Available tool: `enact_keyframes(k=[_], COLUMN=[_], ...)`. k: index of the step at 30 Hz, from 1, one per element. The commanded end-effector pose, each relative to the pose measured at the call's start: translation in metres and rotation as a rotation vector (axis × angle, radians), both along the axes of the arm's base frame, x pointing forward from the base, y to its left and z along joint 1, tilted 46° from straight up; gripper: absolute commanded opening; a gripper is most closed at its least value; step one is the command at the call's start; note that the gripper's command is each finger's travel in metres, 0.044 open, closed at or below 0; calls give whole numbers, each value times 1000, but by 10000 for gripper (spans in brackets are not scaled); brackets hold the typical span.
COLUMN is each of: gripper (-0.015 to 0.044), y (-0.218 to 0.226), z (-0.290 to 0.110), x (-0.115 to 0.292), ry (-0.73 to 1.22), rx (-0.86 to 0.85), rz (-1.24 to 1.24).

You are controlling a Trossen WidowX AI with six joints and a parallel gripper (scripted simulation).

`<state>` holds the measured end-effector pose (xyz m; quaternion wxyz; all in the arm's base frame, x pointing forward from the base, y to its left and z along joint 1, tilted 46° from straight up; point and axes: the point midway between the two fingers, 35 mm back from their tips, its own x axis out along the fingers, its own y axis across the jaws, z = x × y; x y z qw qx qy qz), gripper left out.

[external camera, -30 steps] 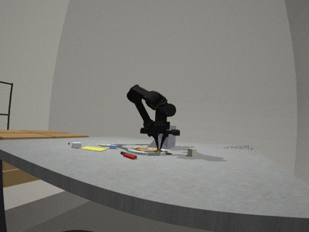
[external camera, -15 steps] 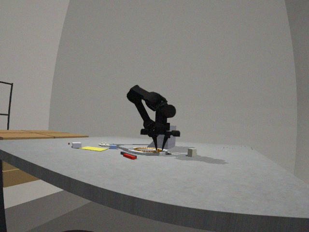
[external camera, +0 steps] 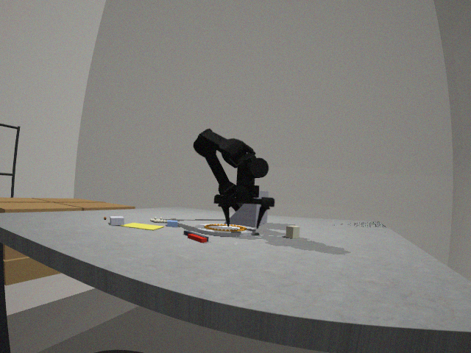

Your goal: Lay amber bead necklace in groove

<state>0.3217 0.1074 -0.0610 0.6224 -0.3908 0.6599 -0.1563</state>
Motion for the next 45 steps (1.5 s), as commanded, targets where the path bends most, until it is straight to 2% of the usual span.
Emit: enact_keyframes(k=[1,13,15,16,21,45], gripper=[440,440,388,380,380,380], y=[1,1,3,6,18,5], z=[1,1,4,9,28,14], x=[0,0,-2,-3,-11,-8], ry=[1,1,-22,-50,-174,-176], rx=[4,4,6,10,24,26], rz=[-6,-6,-28,-55,-179,-175])
